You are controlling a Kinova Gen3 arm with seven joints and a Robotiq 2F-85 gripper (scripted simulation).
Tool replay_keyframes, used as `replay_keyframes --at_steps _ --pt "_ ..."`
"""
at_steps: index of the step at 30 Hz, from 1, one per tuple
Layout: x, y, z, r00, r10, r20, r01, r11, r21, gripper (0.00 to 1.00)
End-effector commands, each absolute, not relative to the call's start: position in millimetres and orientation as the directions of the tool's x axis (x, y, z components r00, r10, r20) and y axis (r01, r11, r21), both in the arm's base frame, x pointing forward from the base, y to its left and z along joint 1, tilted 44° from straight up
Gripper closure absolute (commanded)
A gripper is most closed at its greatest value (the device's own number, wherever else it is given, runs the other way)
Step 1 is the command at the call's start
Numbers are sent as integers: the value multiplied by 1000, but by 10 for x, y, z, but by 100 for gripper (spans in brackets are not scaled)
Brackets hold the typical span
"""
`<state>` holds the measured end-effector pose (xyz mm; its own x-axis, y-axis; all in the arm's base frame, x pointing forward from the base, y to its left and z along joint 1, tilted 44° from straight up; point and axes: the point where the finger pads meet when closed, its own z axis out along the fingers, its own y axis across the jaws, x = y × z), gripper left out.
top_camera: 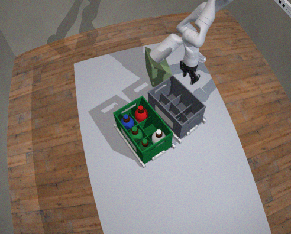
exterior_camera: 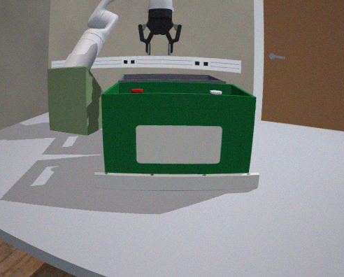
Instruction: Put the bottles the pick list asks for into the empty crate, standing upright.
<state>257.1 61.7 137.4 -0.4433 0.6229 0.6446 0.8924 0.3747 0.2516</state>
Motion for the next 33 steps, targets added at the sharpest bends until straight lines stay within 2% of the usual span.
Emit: replay_keyframes --at_steps 1,23,33 --pt "2574 614 1374 -443 624 644 893 374 252 33" --pt "2574 614 1374 -443 624 644 893 374 252 33" --pt "2787 326 1195 -433 628 647 898 367 245 33"
